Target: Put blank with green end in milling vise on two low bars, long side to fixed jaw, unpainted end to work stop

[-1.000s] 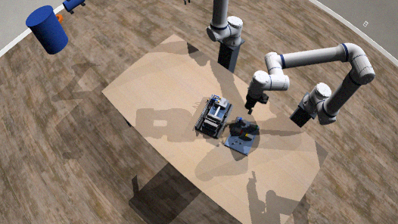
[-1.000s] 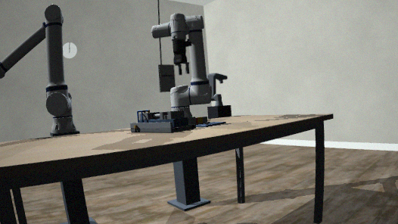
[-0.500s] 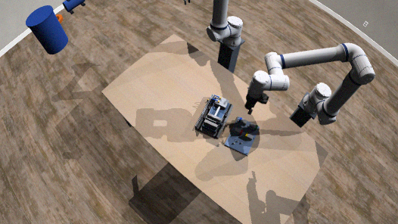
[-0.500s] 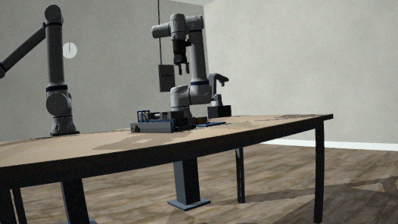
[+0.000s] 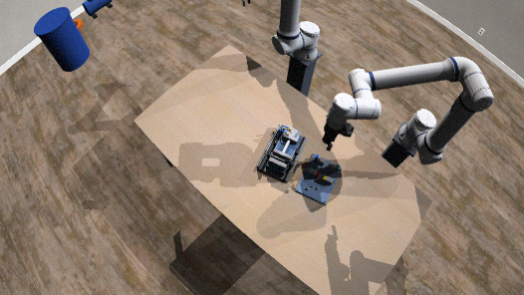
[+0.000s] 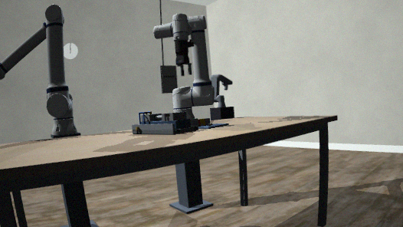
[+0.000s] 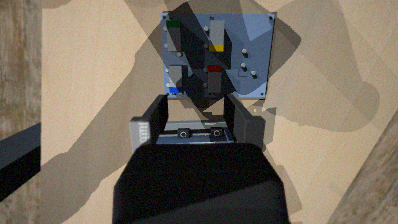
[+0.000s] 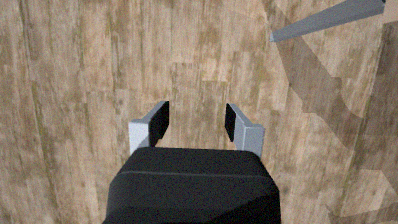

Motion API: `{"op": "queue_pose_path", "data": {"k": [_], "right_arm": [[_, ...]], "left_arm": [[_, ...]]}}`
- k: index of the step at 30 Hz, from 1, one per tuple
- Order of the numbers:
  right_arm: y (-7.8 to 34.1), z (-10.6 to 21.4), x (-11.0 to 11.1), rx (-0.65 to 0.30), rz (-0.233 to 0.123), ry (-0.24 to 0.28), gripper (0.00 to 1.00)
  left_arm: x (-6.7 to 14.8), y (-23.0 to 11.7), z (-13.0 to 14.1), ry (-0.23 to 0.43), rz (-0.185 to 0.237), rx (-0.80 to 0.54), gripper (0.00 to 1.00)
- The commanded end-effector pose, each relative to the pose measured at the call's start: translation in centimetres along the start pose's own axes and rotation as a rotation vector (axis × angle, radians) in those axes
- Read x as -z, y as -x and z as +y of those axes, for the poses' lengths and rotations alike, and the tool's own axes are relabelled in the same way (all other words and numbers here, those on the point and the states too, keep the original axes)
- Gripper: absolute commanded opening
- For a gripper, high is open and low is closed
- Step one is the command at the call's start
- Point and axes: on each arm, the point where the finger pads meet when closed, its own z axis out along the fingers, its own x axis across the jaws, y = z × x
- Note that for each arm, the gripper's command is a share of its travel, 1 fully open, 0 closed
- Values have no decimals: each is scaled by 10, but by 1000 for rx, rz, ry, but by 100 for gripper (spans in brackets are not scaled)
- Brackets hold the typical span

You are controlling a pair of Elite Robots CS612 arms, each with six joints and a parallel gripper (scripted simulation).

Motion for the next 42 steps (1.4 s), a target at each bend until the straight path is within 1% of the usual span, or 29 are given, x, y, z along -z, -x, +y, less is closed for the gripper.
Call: {"op": "queue_pose_path", "data": {"k": [1,16,35,42], "right_arm": [[0,1,1,0,0,2,100],[0,1,1,0,0,2,100],[0,1,1,0,0,2,100],[0,1,1,0,0,2,100]], "left_arm": [[1,0,0,2,1,0,100],[1,-12,-32,2,1,0,100],[1,-12,-32,2,1,0,100],[1,-12,-32,2,1,107,100]]}}
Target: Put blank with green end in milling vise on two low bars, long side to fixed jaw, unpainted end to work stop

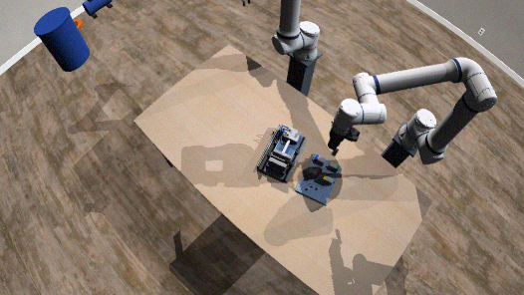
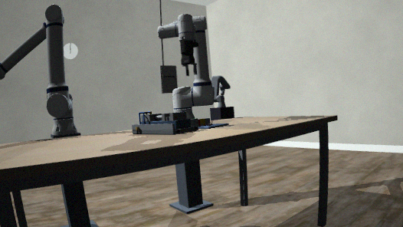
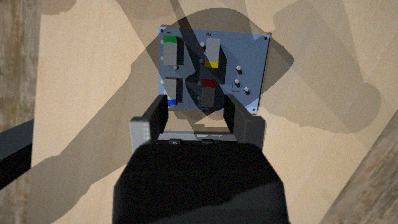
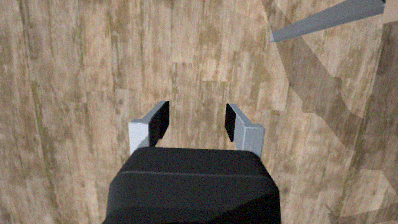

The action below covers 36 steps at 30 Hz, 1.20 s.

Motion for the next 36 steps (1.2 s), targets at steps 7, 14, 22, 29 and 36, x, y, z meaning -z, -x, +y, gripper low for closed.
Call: {"op": "queue_pose_path", "data": {"k": [7,14,22,29,36], "right_arm": [[0,1,1,0,0,2,100],[0,1,1,0,0,2,100],[0,1,1,0,0,2,100],[0,1,1,0,0,2,100],[0,1,1,0,0,2,100]], "left_arm": [[1,0,0,1,1,155,100],[1,0,0,1,1,175,100],[1,0,0,1,1,186,100],[1,0,0,1,1,159,100],[1,0,0,1,1,51,100]]}}
